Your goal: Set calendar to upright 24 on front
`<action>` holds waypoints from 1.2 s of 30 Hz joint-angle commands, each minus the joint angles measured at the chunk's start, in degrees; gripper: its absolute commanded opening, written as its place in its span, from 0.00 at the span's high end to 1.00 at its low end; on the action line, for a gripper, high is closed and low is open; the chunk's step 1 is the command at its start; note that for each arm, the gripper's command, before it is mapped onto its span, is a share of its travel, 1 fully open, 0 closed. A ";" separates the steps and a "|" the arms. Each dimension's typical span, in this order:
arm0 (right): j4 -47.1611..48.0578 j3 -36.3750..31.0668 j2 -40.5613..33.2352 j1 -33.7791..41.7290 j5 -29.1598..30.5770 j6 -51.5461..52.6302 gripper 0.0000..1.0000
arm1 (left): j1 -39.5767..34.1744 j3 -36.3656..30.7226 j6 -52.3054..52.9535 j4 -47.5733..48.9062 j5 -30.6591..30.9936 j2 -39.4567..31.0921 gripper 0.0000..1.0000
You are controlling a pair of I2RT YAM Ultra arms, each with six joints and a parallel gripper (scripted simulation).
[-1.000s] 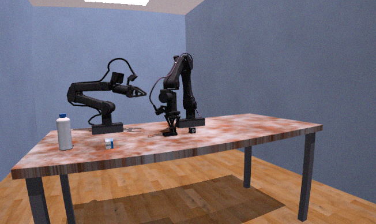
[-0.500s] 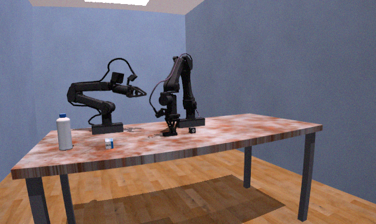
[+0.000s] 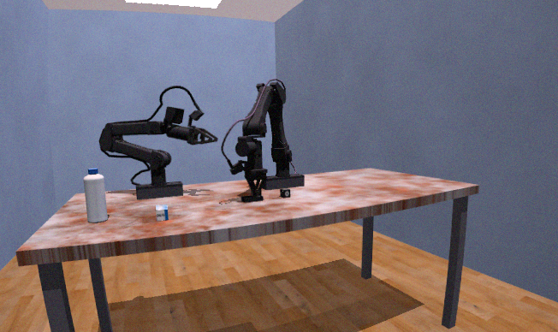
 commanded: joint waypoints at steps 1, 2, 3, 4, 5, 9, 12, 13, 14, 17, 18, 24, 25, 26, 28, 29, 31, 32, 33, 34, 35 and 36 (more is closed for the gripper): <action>-0.38 1.19 -0.93 0.22 -0.19 -0.14 0.00 | -0.01 -0.77 0.10 0.99 -0.11 -1.49 0.74; -0.38 1.19 -0.93 0.22 -0.19 -0.14 0.00 | -0.01 -0.77 0.10 0.99 -0.11 -1.49 0.85; -0.38 1.19 -0.93 0.22 -0.19 -0.14 0.00 | -0.01 -0.77 0.10 0.99 -0.11 -1.49 0.97; -0.38 1.19 -0.93 0.22 -0.19 -0.14 0.00 | -0.13 -1.01 0.00 1.05 -0.11 -1.68 1.00; -0.38 1.19 -0.93 0.22 -0.19 -0.14 0.00 | -0.13 -1.02 0.00 1.05 -0.11 -1.68 1.00; -0.38 1.19 -0.93 0.22 -0.19 -0.14 0.00 | -0.13 1.08 0.00 -2.10 -0.11 -2.58 0.74; -0.38 1.19 -0.93 0.22 -0.19 -0.14 0.00 | -0.14 3.26 0.00 -6.30 -0.11 -4.76 0.74; -0.38 1.19 -0.93 0.22 -0.19 -0.14 0.00 | -0.14 4.04 -0.01 -7.73 -0.11 -5.47 0.74; -0.38 1.19 -0.93 0.22 -0.19 -0.14 0.00 | -0.14 4.81 -0.01 -9.04 -0.11 -6.04 0.74; -0.38 1.19 -0.93 0.22 -0.19 -0.14 0.00 | -0.14 5.49 -0.01 -10.12 -0.11 -6.44 0.74; -0.38 1.19 -0.93 0.22 -0.19 -0.14 0.00 | -0.15 6.41 -0.01 -11.26 -0.11 -6.57 0.74; -0.18 1.82 -0.80 1.37 7.82 2.73 0.00 | 3.23 8.84 6.26 -9.25 -0.20 -2.82 0.74; -0.16 1.83 -0.69 1.94 10.24 3.52 0.00 | 4.32 9.60 7.36 -8.98 -0.25 -1.85 0.74; -0.20 1.87 -0.04 2.82 12.74 4.23 0.00 | 5.49 10.45 8.46 -8.71 -0.28 -0.78 0.74; 0.44 1.97 0.41 5.15 17.82 5.88 0.00 | 8.06 12.41 10.68 -7.90 -0.38 1.64 0.74; 0.47 2.02 0.73 6.59 20.49 6.64 0.00 | 9.37 13.47 11.76 -7.37 -0.44 2.93 0.74; 0.49 2.11 1.34 9.87 26.41 8.24 0.00 | 12.23 15.75 14.01 -6.94 -0.51 5.84 0.74; 0.38 2.14 1.51 11.15 29.96 9.12 0.00 | 13.78 16.97 15.18 -6.69 -0.57 7.44 0.74; 0.38 2.14 1.51 11.15 29.96 9.12 0.00 | 13.78 16.97 15.18 -6.69 -0.57 7.44 0.74; 0.38 2.14 1.51 11.15 29.96 9.12 0.00 | 13.78 16.97 15.18 -6.69 -0.57 7.44 0.74; 0.81 2.33 2.82 15.17 35.24 10.36 0.00 | 15.09 18.94 16.25 -7.44 -0.31 9.65 0.74; 0.93 2.39 3.26 16.61 37.89 11.01 0.00 | 16.08 19.76 16.92 -7.31 -0.33 10.70 0.74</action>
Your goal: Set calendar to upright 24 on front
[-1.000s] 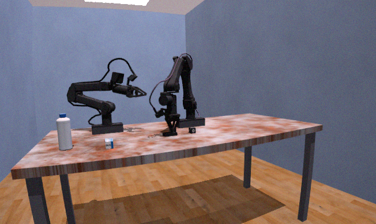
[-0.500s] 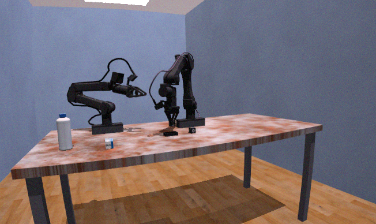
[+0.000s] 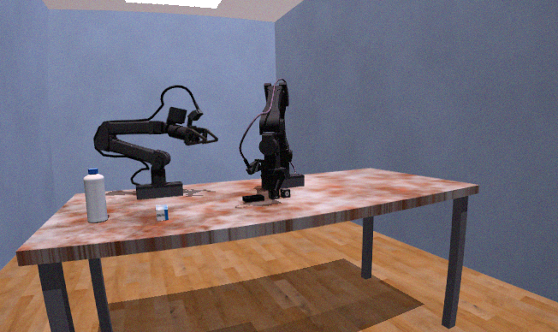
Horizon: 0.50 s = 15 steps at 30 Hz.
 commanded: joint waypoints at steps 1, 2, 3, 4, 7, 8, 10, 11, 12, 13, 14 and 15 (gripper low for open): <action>1.02 2.25 2.41 5.72 13.71 3.76 0.00 | 2.22 4.60 4.02 0.19 0.19 2.14 0.74; 1.15 2.33 2.94 7.74 16.51 4.44 0.00 | 3.03 5.36 4.47 0.22 0.19 3.07 0.74; 1.35 2.41 3.53 9.87 18.95 5.02 0.00 | 3.61 5.97 4.70 0.18 0.21 3.80 0.74; 1.55 2.49 4.16 11.91 21.09 5.55 0.00 | 3.97 6.43 4.76 0.10 0.24 4.30 0.74; 2.10 2.72 6.08 16.64 26.63 6.98 0.00 | 4.33 7.07 4.33 -0.11 0.31 4.62 0.74; 2.24 2.81 6.69 17.69 27.92 7.37 0.00 | 4.05 7.10 4.33 -0.13 0.33 4.42 0.74; 2.42 2.97 7.73 19.10 29.50 7.93 0.00 | 3.99 7.11 4.34 -0.14 0.34 4.44 0.74; 2.49 3.06 8.23 19.62 29.28 8.07 0.00 | 3.99 7.12 4.34 -0.14 0.35 4.44 0.74; 2.46 3.14 8.50 19.81 29.42 7.79 0.00 | 3.99 7.13 4.34 -0.14 0.35 4.45 0.74; 2.25 3.17 8.66 19.86 29.60 7.84 0.00 | 3.99 7.14 4.34 -0.15 0.35 4.46 0.74; 2.25 3.17 8.66 19.86 29.60 7.84 0.00 | 3.99 7.14 4.34 -0.15 0.35 4.46 0.74; 2.25 3.17 8.66 19.86 29.60 7.84 0.00 | 3.99 7.14 4.34 -0.15 0.35 4.46 0.74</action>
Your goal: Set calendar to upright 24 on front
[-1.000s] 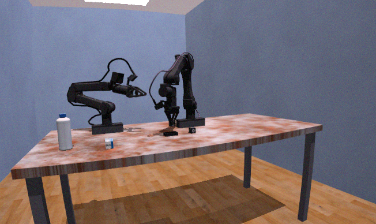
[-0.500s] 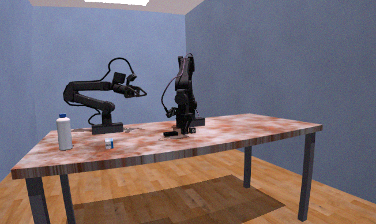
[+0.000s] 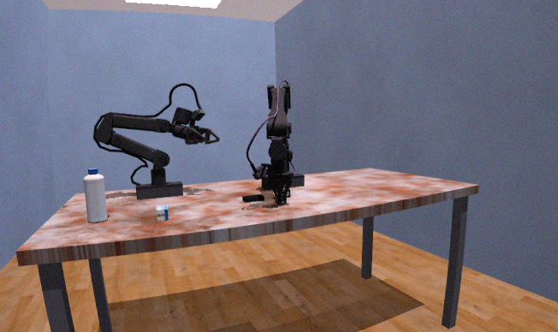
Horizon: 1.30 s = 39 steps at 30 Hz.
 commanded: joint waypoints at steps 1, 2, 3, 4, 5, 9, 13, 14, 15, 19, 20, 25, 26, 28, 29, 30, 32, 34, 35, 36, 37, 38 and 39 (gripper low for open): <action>0.29 1.86 0.94 0.60 3.45 1.07 0.00 | -0.18 2.12 0.45 -0.22 0.35 -1.17 0.74; 0.28 1.87 0.96 0.60 3.47 1.08 0.00 | -0.18 2.12 0.45 -0.22 0.35 -1.17 0.74; 0.27 1.88 0.98 0.59 3.48 1.09 0.00 | -0.18 2.12 0.45 -0.22 0.35 -1.17 0.74; 0.27 1.89 0.99 0.59 3.49 1.10 0.00 | -0.58 2.43 0.83 -1.17 0.84 -1.63 0.74; 0.27 1.90 1.00 0.59 3.50 1.10 0.00 | -0.68 3.20 0.32 -1.75 0.85 -0.94 0.74; 0.26 1.91 1.01 0.59 3.52 1.11 0.00 | -0.90 4.37 -0.04 -2.09 0.86 0.06 0.74; 0.25 1.91 1.01 0.60 3.53 1.11 0.00 | -0.86 4.13 -0.11 -1.31 0.71 0.91 0.74; 0.25 1.91 1.01 0.60 3.53 1.11 0.00 | -0.82 4.06 -0.12 -0.72 0.71 1.04 0.74; 0.25 1.91 1.01 0.60 3.53 1.11 0.00 | -0.82 3.99 -0.13 -0.19 0.71 1.15 0.74; 0.25 1.91 1.01 0.60 3.54 1.11 0.00 | -0.84 3.85 -0.15 0.18 0.72 0.86 0.74; 0.25 1.91 1.01 0.60 3.54 1.11 0.00 | -0.86 3.78 -0.17 0.38 0.72 0.99 0.74; 0.24 1.91 1.01 0.60 3.54 1.11 0.00 | -0.50 3.08 0.14 0.96 0.70 0.35 0.74; 0.24 1.91 1.01 0.60 3.54 1.11 0.00 | -0.49 2.91 0.16 1.10 0.70 0.32 0.74; 0.24 1.91 1.01 0.60 3.54 1.11 0.00 | -0.39 1.77 0.34 1.52 0.69 0.28 0.74; 0.24 1.91 1.01 0.60 3.54 1.11 0.00 | -0.39 1.76 0.34 1.53 0.69 0.28 0.74; 0.24 1.91 1.01 0.60 3.54 1.12 0.00 | -0.33 1.59 0.41 1.68 0.69 0.25 0.74; 0.24 1.91 1.01 0.60 3.54 1.12 0.00 | -0.16 1.06 0.60 2.10 0.68 0.16 0.74; 0.24 1.91 1.01 0.60 3.54 1.12 0.00 | -0.16 1.06 0.60 2.10 0.68 0.16 0.74; 0.24 1.91 1.01 0.60 3.54 1.12 0.00 | -0.15 1.03 0.48 2.14 0.69 0.14 0.74; 0.24 1.91 1.01 0.60 3.54 1.12 0.00 | -0.09 0.85 0.54 2.28 0.68 0.11 0.74; 0.24 1.91 1.01 0.60 3.54 1.12 0.00 | -0.03 0.67 0.59 2.42 0.68 0.07 0.74; 0.24 1.91 1.01 0.60 3.54 1.12 0.00 | 0.07 0.33 0.70 2.69 0.67 0.02 0.74; 0.24 1.91 1.01 0.60 3.54 1.12 0.00 | 0.07 0.33 0.65 2.70 0.67 0.02 0.74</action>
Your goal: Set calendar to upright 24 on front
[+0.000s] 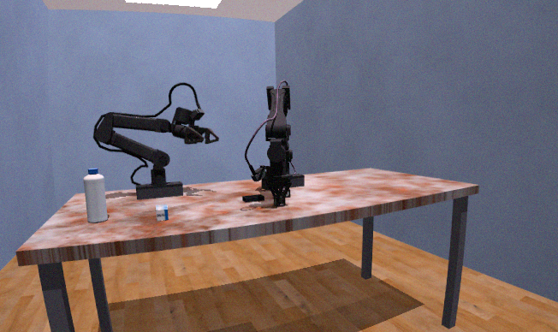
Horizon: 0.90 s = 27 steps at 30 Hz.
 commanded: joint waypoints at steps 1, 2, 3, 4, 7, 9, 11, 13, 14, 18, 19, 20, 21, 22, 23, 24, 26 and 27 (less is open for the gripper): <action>0.24 1.78 0.77 0.56 0.98 0.44 0.00 | 0.53 -1.20 0.40 1.54 0.43 -1.88 0.74; 0.24 1.78 0.77 0.56 0.98 0.44 0.00 | 0.55 -1.37 0.44 1.68 0.43 -1.91 0.74; 0.24 1.78 0.77 0.56 0.98 0.44 0.00 | 0.55 -1.38 0.40 1.70 0.43 -1.92 0.74; 0.24 1.78 0.77 0.56 0.98 0.44 0.00 | 0.55 -1.39 0.38 1.71 0.43 -1.92 0.74; 0.24 1.78 0.77 0.56 0.98 0.44 0.00 | 0.49 -1.44 0.18 1.73 0.43 -2.11 0.46; 0.24 1.78 0.77 0.56 0.98 0.44 0.00 | -0.03 -1.63 -0.38 1.72 0.44 -2.78 0.44; 0.24 1.78 0.77 0.56 0.98 0.44 0.00 | -0.29 -1.73 -0.56 1.71 0.45 -3.14 0.44; 0.24 1.78 0.77 0.56 0.98 0.44 0.00 | -0.53 -1.86 -0.61 1.70 0.46 -3.52 0.44; 0.24 1.78 0.77 0.56 0.98 0.44 0.00 | -0.61 -1.92 -0.71 1.77 0.48 -3.88 0.44; 0.24 1.78 0.77 0.56 0.98 0.44 0.00 | -0.94 -1.37 -0.99 0.85 0.56 -5.25 0.44; 0.24 1.78 0.77 0.56 0.98 0.44 0.00 | -0.97 -0.67 -1.00 -0.09 0.57 -5.44 0.44; 0.24 1.78 0.77 0.56 0.98 0.44 0.00 | -0.97 -0.33 -1.00 -0.67 0.56 -5.69 0.44; 0.24 1.78 0.77 0.56 0.98 0.44 0.00 | -0.97 0.03 -0.91 -1.29 0.55 -5.96 0.44; 0.24 1.78 0.77 0.56 0.98 0.44 0.00 | -0.97 0.36 -0.85 -1.86 0.54 -6.22 0.44; 0.24 1.78 0.77 0.56 0.98 0.44 0.00 | -0.95 0.59 -0.81 -2.28 0.52 -6.43 0.44; 0.24 1.78 0.77 0.56 0.98 0.44 0.00 | -0.85 0.62 -0.81 -2.32 0.50 -6.44 0.44; 0.24 1.78 0.77 0.56 0.98 0.44 0.00 | -1.02 1.11 -0.89 -3.07 0.46 -6.71 0.22; 0.24 1.78 0.77 0.56 0.98 0.44 0.00 | -1.06 1.65 -0.93 -3.90 0.47 -7.03 0.10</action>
